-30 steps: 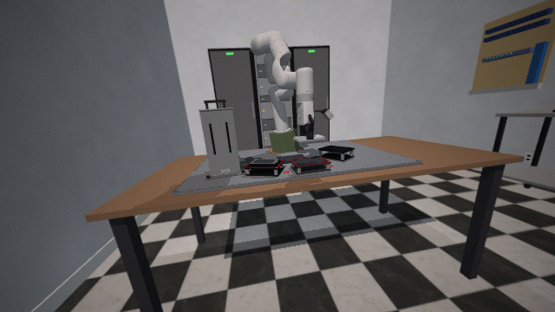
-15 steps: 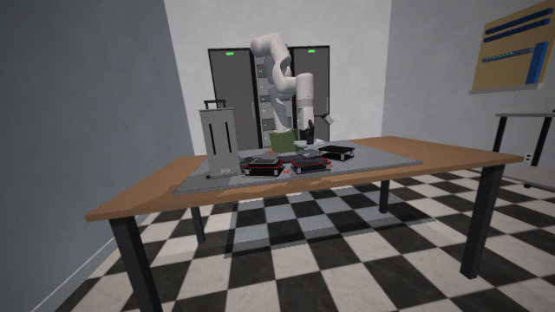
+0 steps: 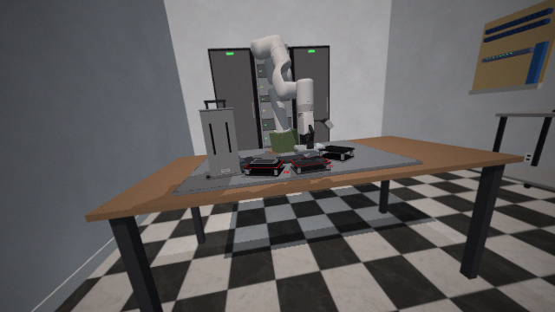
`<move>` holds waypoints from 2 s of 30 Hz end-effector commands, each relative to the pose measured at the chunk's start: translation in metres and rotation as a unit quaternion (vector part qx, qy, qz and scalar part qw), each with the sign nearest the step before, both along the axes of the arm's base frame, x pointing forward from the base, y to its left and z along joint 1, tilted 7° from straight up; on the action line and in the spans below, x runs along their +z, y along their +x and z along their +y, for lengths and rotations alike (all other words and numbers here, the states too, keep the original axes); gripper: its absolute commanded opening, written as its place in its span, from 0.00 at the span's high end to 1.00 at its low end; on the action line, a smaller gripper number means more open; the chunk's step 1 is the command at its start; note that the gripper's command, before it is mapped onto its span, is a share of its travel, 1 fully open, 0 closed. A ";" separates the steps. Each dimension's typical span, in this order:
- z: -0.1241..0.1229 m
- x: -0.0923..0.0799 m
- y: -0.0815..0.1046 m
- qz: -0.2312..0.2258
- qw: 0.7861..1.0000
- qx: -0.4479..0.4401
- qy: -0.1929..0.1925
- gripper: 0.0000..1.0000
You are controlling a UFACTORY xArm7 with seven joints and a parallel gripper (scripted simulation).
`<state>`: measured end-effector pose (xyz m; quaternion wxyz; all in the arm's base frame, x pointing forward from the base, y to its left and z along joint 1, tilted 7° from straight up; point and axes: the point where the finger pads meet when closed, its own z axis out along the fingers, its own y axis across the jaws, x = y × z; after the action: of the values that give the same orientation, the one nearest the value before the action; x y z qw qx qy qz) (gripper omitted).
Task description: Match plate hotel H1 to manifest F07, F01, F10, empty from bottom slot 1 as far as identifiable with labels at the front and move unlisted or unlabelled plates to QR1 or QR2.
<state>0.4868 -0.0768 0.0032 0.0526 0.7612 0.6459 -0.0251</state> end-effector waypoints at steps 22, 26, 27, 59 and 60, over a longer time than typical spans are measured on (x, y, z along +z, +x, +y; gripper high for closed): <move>-0.002 -0.018 0.003 -0.003 1.000 0.000 0.000 1.00; -0.003 -0.021 0.003 -0.003 1.000 0.000 0.000 1.00; -0.003 -0.023 0.003 -0.003 1.000 0.000 0.000 1.00; -0.005 -0.045 0.004 -0.003 1.000 0.000 0.000 1.00; -0.005 -0.045 0.004 -0.003 1.000 0.000 0.000 1.00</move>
<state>0.4893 -0.0821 -0.0423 0.0535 0.7611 0.6459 -0.0243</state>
